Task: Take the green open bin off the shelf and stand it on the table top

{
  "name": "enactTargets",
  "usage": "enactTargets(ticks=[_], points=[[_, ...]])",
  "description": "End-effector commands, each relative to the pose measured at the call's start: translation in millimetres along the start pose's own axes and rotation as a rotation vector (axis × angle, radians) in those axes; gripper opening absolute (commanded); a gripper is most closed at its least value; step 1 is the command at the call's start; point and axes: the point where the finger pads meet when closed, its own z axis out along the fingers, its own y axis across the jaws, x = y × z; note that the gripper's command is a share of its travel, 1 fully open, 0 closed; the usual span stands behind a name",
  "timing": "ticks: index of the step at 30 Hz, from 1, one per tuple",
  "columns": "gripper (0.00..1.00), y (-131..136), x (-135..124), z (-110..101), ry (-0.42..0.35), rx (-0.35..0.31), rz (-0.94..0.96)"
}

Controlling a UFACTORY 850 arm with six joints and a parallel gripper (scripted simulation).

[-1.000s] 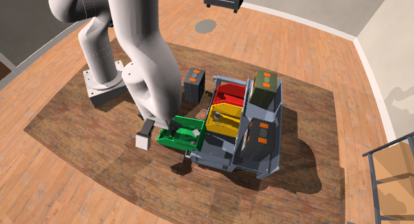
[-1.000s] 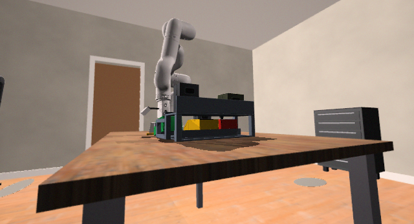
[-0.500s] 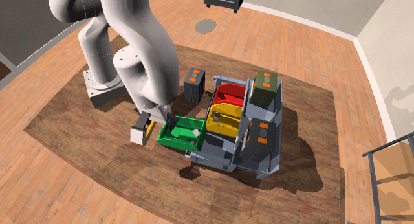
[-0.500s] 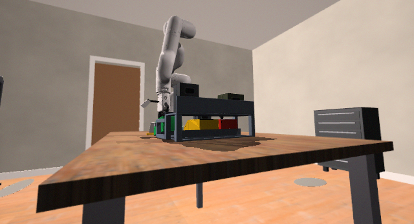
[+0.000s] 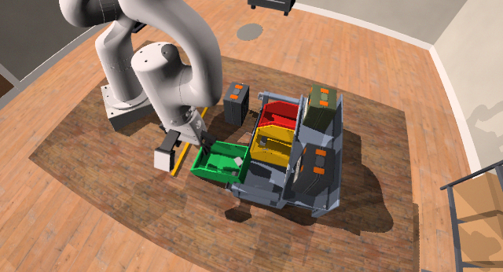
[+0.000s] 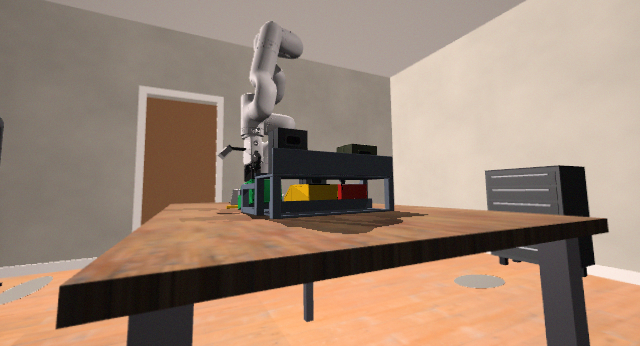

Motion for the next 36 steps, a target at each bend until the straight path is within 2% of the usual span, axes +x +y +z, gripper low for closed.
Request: enactTargets(ticks=[1, 12, 17, 36], points=[[1.0, -2.1, 0.4, -21.1, -0.002, -0.021, 0.001], [1.0, -2.1, 0.4, -21.1, -0.002, -0.021, 0.001], [1.0, -2.0, 0.5, -11.3, -0.002, -0.02, 0.001], [1.0, -1.8, 0.4, -6.2, -0.002, -0.02, 0.001]])
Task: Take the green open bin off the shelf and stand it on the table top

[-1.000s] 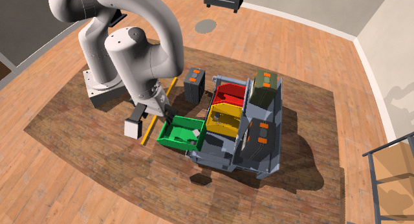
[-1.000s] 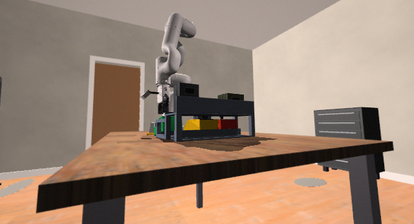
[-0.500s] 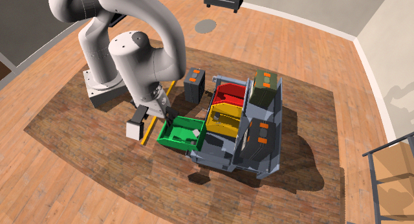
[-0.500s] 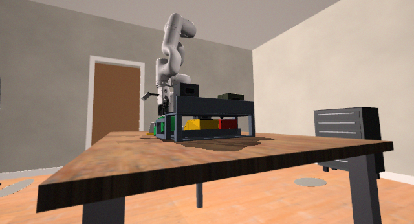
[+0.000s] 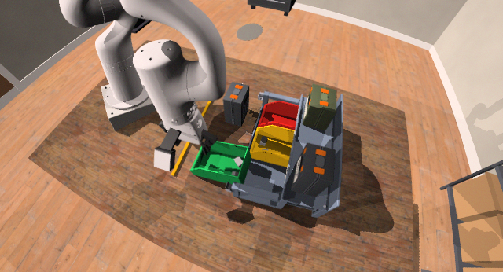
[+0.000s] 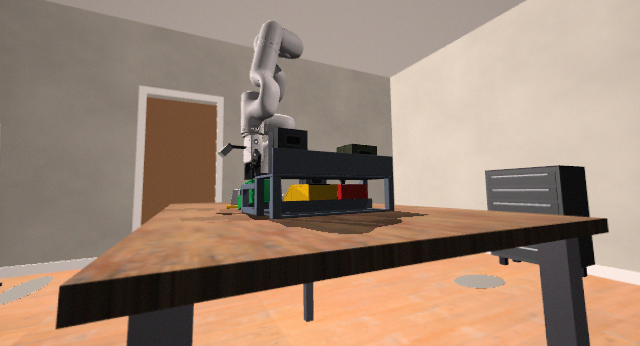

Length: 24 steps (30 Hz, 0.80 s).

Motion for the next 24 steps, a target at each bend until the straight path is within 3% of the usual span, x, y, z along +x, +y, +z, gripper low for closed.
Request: enactTargets(ticks=[1, 24], points=[[1.0, -0.8, 0.4, -0.1, 0.001, 0.002, 0.0], [1.0, -0.8, 0.4, 2.4, 0.001, 0.002, 0.0]])
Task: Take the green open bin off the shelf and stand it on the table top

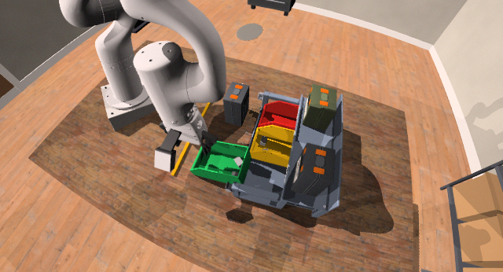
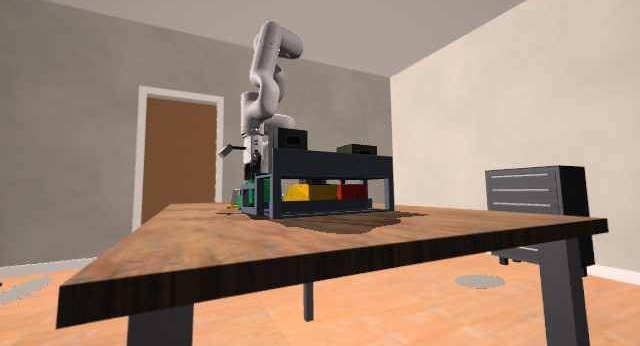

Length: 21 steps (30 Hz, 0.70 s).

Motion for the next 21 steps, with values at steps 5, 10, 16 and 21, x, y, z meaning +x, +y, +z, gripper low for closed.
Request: enactTargets(ticks=[5, 10, 16, 21], points=[[0.33, -0.7, 0.4, -0.5, 0.001, 0.001, 0.0], [0.33, -0.7, 0.4, -0.5, 0.001, 0.001, 0.0], [0.33, -0.7, 0.4, -0.5, 0.001, 0.001, 0.0], [0.33, -8.2, 0.4, -3.2, 0.001, 0.001, 0.0]])
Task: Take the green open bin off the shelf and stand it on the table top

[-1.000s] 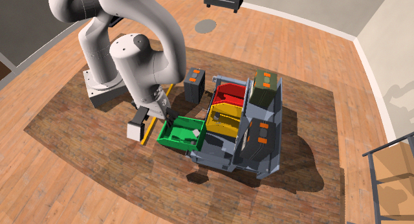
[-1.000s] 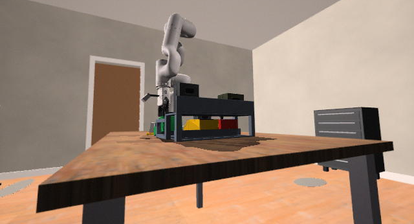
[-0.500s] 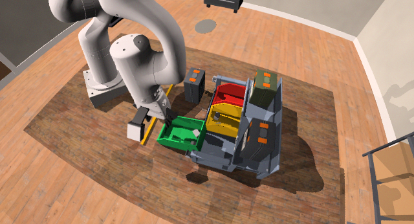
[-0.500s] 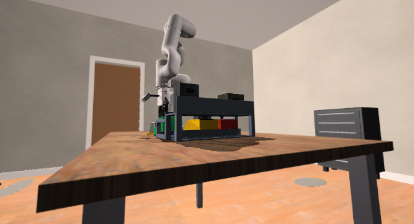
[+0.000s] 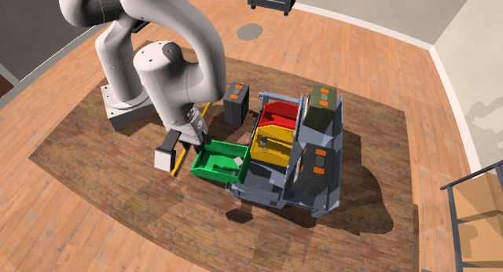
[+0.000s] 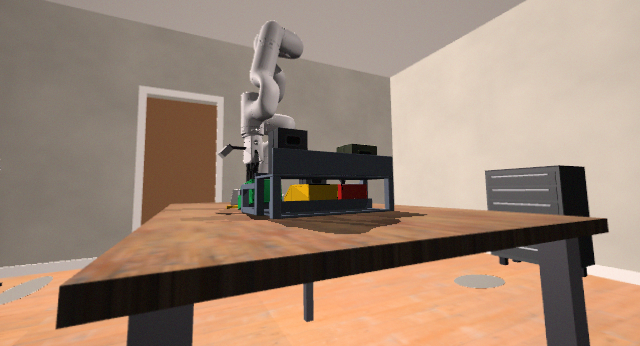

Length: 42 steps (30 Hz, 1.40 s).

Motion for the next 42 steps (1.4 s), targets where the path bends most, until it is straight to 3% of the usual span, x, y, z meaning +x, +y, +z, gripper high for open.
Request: enactTargets(ticks=[1, 4, 16, 21, 33, 38, 42], points=[[0.33, -15.8, 0.4, -5.9, 0.001, 0.001, 0.0], [0.33, -38.3, 0.4, -14.1, 0.001, 0.001, 0.0], [0.33, -38.3, 0.4, -14.1, 0.001, 0.001, 0.0], [0.33, -75.8, 0.3, -27.6, 0.001, 0.002, 0.0], [0.33, -75.8, 0.3, -27.6, 0.001, 0.002, 0.0], [0.33, -113.2, 0.3, -41.1, 0.001, 0.002, 0.0], [0.33, -113.2, 0.3, -41.1, 0.001, 0.002, 0.0]])
